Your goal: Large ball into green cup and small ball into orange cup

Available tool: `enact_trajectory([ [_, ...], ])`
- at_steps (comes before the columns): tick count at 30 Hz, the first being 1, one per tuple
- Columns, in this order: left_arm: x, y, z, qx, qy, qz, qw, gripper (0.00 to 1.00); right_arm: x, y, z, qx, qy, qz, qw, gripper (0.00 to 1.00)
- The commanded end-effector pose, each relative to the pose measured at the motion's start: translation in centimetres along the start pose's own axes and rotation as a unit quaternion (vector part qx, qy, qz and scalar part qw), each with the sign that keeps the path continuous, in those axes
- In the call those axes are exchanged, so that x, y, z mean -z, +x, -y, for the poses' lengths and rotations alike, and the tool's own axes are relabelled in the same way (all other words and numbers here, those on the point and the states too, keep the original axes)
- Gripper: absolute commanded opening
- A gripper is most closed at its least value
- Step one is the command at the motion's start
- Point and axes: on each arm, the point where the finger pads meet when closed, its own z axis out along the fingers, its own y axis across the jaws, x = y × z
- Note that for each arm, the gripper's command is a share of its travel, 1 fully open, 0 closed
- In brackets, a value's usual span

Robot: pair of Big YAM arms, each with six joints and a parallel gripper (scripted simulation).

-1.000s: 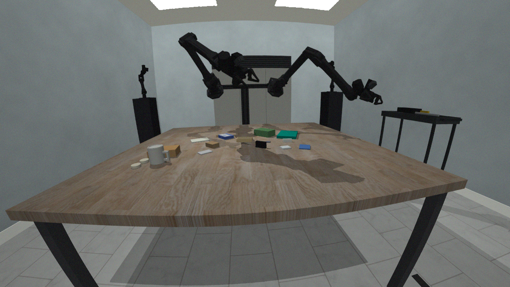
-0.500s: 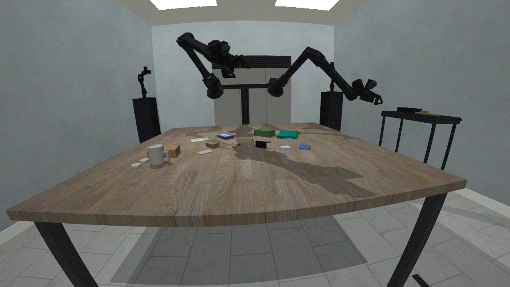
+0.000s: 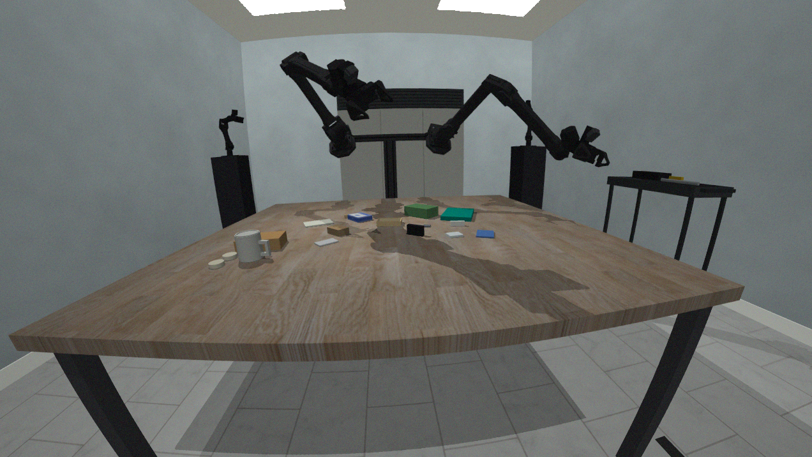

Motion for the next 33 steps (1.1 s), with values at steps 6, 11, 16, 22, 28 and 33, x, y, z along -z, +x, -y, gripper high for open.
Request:
enact_trajectory([
  [6,-0.4,-1.4,0.3,-0.012,0.005,0.006,1.0,1.0,0.8,-1.2,0.0,-0.014,0.001,0.016,1.0,1.0],
  [11,-0.4,-1.4,0.3,-0.012,0.005,0.006,1.0,1.0,0.8,-1.1,0.0,-0.014,0.001,0.016,1.0,1.0],
  [16,-0.4,-1.4,0.3,-0.012,0.005,0.006,1.0,1.0,0.8,-1.1,0.2,-0.014,0.003,0.016,1.0,1.0],
  [22,-0.4,-1.4,0.3,-0.012,0.005,0.006,1.0,1.0,0.8,-1.1,1.0,-0.013,0.011,0.016,1.0,1.0],
  [28,-0.4,-1.4,0.3,-0.012,0.005,0.006,1.0,1.0,0.9,-1.1,2.7,-0.01,0.029,0.016,0.999,1.0],
  [33,-0.4,-1.4,0.3,-0.012,0.005,0.006,1.0,1.0,1.0,-1.1,4.0,-0.009,0.042,0.016,0.999,1.0],
])
